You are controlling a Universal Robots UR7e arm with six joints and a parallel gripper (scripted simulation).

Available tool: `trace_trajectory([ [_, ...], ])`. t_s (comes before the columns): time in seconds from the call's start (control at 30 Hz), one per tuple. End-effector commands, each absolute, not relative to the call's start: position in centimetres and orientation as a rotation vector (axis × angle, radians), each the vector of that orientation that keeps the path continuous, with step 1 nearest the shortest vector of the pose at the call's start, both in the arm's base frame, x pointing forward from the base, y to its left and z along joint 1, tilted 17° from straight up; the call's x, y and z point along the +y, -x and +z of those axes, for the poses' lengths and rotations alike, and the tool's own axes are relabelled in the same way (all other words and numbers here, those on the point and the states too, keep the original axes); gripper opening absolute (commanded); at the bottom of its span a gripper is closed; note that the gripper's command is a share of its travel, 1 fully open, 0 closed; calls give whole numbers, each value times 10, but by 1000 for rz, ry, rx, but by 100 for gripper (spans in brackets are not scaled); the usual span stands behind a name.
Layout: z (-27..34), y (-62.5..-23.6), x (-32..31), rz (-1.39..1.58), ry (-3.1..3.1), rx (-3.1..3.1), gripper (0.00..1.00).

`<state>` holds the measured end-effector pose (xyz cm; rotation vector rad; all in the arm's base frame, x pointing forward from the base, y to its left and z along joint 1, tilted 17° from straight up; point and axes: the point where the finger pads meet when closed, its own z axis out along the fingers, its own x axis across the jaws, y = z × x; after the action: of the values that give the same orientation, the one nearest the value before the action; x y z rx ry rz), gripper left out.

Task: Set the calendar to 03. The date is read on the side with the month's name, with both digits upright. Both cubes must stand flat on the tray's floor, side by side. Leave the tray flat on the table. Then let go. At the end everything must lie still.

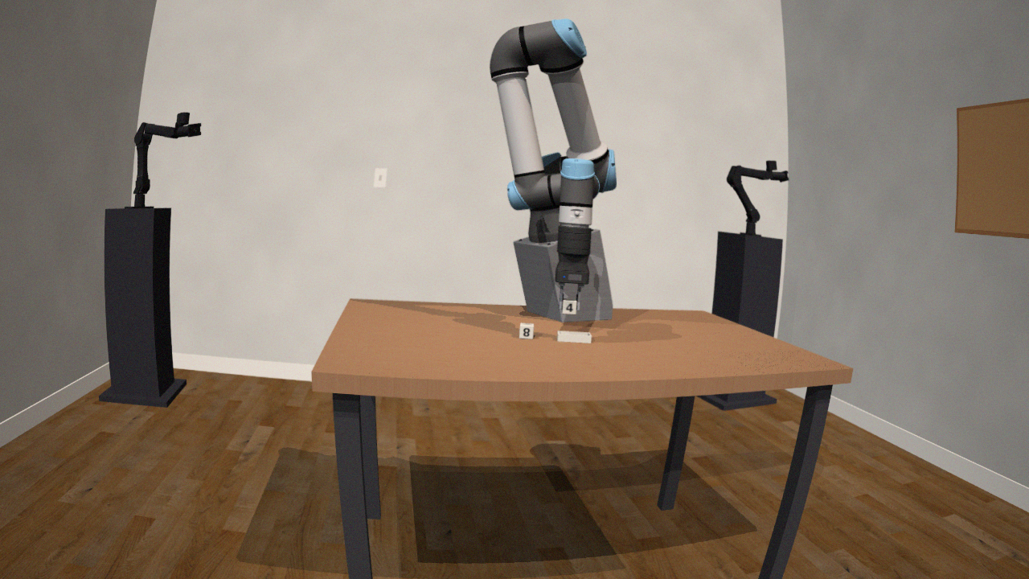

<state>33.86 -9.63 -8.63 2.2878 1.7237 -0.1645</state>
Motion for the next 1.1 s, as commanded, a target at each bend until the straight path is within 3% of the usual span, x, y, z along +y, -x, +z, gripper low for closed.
trace_trajectory([
  [0.0,-94,-344,-102,-153,-2278,1716,60],
  [1.07,-100,-344,-103,-153,-2277,1717,60],
])
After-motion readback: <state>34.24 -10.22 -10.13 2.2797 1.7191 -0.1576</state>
